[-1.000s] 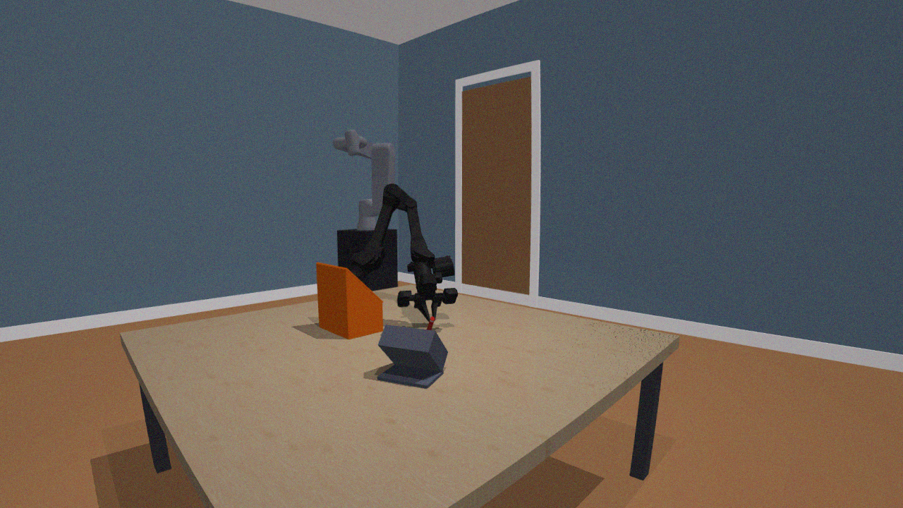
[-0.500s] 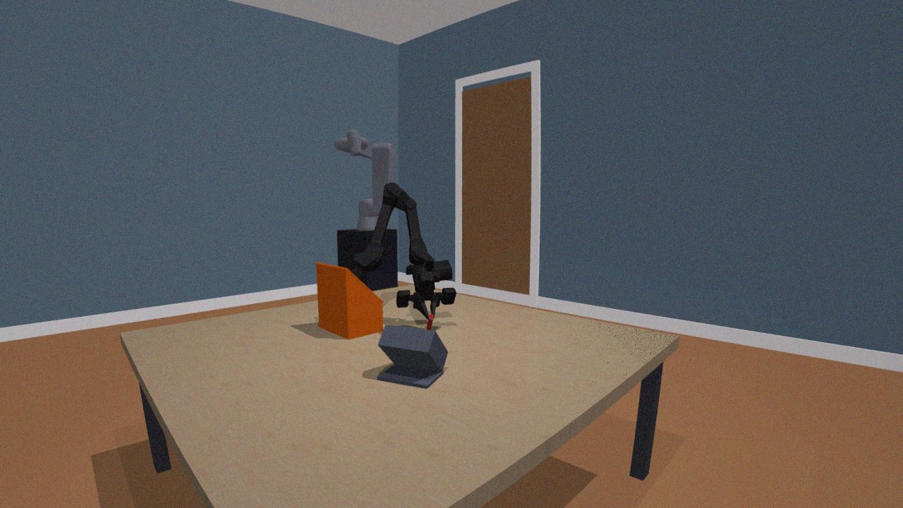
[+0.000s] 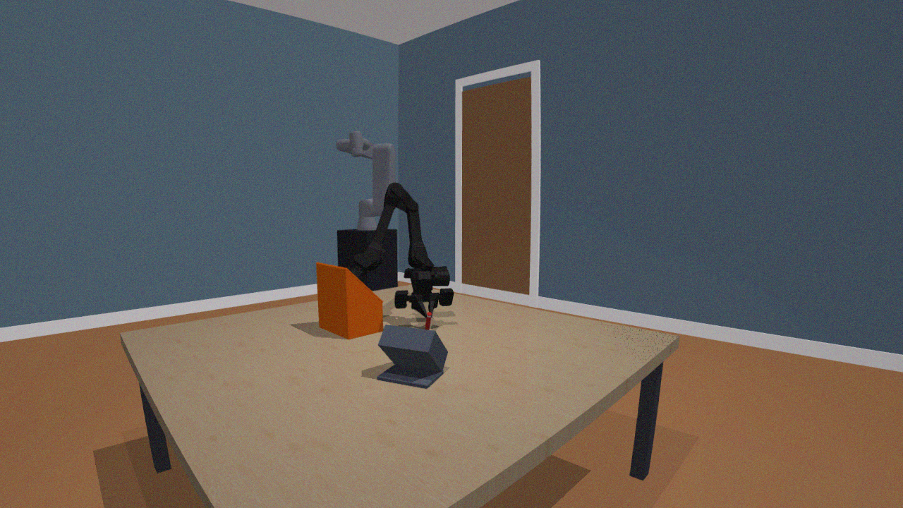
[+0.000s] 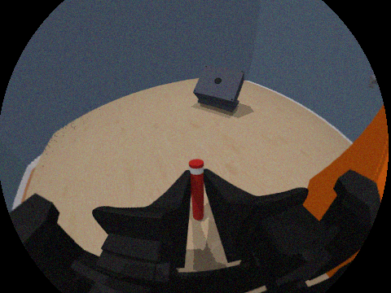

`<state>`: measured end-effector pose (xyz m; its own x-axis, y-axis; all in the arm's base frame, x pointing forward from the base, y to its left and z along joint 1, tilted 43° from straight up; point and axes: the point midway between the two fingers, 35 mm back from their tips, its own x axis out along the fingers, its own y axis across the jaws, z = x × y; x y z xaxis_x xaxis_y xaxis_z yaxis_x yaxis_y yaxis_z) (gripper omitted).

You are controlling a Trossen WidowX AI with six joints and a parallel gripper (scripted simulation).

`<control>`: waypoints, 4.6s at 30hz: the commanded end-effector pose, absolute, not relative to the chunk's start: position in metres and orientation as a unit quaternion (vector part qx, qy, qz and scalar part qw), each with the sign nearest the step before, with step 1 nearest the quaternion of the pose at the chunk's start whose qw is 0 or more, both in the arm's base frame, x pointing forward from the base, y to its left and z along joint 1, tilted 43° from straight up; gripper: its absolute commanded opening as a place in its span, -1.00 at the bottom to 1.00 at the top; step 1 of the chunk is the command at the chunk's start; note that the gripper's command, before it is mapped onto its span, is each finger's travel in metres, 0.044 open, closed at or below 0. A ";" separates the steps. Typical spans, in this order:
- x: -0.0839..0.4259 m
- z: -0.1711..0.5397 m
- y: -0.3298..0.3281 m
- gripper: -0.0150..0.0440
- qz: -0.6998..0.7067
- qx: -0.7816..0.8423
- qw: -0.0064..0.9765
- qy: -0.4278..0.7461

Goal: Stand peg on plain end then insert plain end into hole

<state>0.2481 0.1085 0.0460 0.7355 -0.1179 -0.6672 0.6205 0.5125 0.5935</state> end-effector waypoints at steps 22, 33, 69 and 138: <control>0.236 0.052 0.118 -0.32 -0.272 0.415 0.846 0.194; 0.231 0.053 0.123 -0.32 -0.291 0.402 0.854 0.154; 0.225 0.050 0.125 -0.32 -0.285 0.392 0.857 0.172; 0.214 0.045 0.129 -0.32 -0.291 0.378 0.869 0.128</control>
<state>0.2146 0.1275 0.0461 0.7984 -0.4108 -0.4403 0.6022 0.5452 0.5832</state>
